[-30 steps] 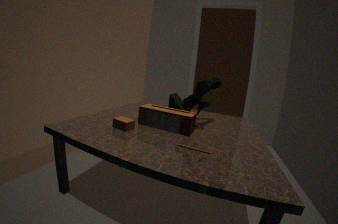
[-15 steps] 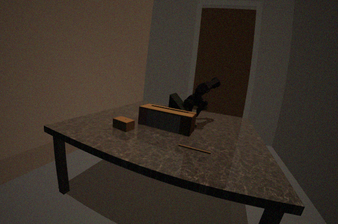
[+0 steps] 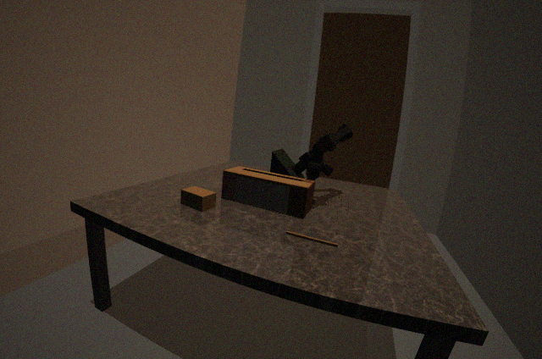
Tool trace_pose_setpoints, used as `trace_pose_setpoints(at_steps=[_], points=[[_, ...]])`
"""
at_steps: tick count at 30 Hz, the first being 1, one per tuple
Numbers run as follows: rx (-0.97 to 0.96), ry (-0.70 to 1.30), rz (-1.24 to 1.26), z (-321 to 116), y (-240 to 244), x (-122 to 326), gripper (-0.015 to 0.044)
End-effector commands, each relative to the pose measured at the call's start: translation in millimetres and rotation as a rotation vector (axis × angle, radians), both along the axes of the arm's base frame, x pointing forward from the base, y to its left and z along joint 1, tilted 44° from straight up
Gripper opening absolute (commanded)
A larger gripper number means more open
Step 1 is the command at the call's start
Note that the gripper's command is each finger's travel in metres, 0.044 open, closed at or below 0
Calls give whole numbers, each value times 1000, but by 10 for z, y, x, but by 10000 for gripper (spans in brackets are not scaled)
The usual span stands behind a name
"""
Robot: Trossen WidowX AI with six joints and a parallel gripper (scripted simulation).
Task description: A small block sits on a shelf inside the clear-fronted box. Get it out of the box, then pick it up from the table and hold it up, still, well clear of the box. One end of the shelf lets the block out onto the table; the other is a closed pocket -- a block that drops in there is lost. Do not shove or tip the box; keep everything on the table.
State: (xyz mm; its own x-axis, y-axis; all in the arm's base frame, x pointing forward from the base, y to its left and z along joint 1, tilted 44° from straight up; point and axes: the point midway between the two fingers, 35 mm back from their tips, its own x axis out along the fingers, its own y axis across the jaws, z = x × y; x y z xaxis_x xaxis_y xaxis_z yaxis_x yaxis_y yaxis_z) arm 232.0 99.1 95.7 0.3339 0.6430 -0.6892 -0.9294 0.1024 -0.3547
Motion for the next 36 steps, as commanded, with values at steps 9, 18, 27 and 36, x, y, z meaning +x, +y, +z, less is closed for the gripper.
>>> trace_pose_setpoints(at_steps=[9,18,27,36], points=[[-477,-893,916,-156,48,-50,285],[-481,-901,924,-156,49,-50,285],[-481,-901,924,-158,51,-50,285],[-483,-899,927,-263,136,-32,285]])
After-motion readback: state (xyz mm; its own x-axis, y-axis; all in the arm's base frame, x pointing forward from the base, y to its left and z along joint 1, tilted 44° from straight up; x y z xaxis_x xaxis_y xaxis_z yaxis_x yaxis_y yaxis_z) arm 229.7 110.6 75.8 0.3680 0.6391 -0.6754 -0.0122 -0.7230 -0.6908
